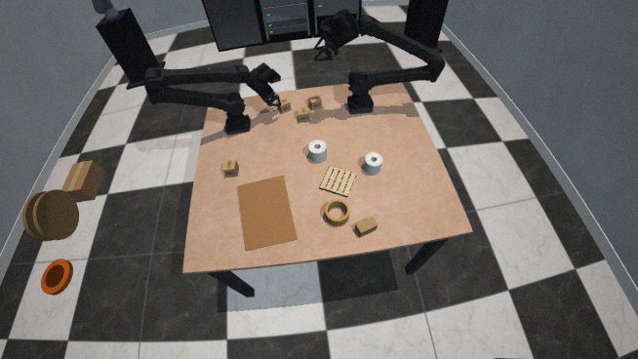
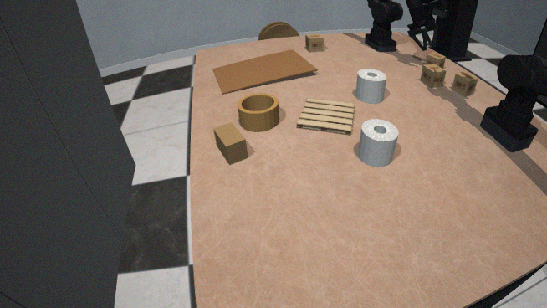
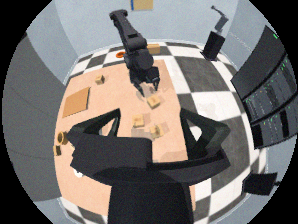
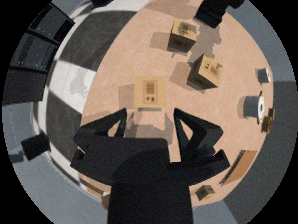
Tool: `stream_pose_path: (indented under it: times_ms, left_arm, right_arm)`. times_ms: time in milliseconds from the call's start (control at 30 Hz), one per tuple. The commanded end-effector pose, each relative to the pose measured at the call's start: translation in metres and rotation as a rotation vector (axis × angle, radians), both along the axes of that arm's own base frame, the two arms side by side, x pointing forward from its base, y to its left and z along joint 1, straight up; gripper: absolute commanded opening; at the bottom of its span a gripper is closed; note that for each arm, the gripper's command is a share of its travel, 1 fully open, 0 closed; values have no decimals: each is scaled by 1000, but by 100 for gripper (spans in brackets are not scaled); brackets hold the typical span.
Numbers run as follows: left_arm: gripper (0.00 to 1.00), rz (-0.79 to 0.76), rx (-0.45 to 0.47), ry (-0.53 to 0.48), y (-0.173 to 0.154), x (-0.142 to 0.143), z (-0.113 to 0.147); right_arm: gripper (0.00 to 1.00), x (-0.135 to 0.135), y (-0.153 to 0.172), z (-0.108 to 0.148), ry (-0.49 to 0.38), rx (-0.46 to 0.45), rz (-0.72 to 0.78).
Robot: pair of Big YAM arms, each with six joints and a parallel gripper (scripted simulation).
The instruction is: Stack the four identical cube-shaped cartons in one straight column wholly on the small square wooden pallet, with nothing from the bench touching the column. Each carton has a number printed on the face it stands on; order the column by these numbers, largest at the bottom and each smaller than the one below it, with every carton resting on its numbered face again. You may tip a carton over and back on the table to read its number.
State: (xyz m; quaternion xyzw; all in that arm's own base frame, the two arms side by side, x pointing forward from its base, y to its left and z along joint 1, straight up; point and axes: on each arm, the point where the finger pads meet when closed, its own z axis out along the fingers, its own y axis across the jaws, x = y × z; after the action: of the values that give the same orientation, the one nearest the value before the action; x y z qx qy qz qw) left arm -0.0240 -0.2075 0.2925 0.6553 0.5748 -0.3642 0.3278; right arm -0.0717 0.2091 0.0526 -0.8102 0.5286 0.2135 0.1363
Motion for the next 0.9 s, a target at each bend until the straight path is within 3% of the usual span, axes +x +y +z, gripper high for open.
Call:
stream_pose_path:
  times_ms: [0, 233, 300, 433, 867]
  left_arm:
    - [100, -1, -1, 11, 1, -2, 4]
    - [100, 11, -7, 12, 0, 0, 6]
    - [100, 11, -7, 12, 0, 0, 6]
    - [100, 11, -7, 12, 0, 0, 6]
    - [100, 11, -7, 12, 0, 0, 6]
  right_arm:
    - [79, -4, 6, 5, -3, 26, 25]
    - [79, -8, 13, -3, 5, 20, 9]
    - [79, -6, 7, -16, 0, -1, 5]
    - [79, -9, 16, -9, 7, 20, 6]
    - [79, -11, 19, -32, 2, 5, 5]
